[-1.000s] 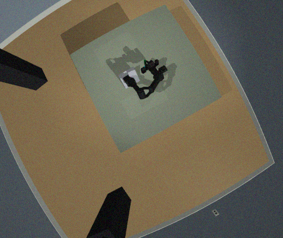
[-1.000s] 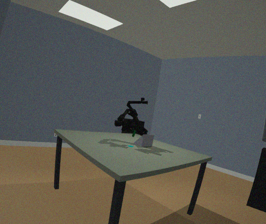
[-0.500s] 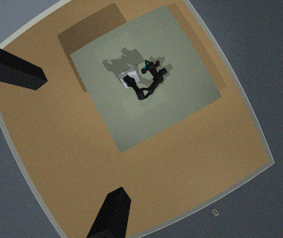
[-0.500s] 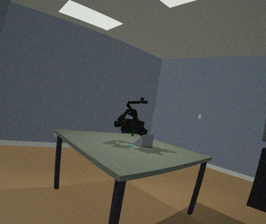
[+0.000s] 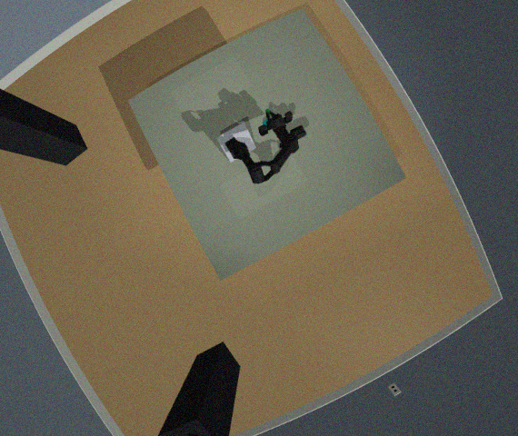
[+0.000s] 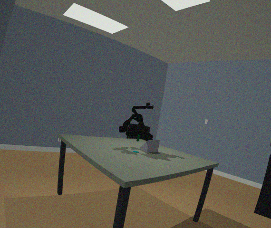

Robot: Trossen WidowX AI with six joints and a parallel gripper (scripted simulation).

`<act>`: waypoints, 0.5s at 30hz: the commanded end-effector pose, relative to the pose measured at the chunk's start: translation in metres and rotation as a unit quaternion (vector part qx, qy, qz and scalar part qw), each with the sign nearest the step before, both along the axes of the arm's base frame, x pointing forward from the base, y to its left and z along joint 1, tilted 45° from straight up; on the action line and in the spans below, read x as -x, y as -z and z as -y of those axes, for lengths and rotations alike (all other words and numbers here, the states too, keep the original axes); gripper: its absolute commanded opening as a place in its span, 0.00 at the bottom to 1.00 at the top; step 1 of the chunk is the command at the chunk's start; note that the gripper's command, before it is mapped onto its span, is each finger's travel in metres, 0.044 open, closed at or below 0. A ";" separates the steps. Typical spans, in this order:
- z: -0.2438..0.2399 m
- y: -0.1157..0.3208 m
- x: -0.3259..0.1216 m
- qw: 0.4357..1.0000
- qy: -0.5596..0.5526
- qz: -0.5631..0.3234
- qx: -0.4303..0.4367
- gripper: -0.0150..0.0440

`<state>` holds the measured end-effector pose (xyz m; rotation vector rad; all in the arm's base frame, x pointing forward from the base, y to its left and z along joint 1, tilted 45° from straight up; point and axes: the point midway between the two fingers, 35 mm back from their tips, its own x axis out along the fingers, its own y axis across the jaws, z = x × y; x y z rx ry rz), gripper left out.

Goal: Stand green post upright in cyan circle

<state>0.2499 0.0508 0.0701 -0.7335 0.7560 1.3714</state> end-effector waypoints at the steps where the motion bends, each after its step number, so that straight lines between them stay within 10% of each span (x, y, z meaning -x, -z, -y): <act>1: 0.000 0.000 0.000 1.000 -0.002 0.003 -0.002 0.29; 15: 0.044 0.043 -0.002 1.000 -0.002 0.003 0.002 0.29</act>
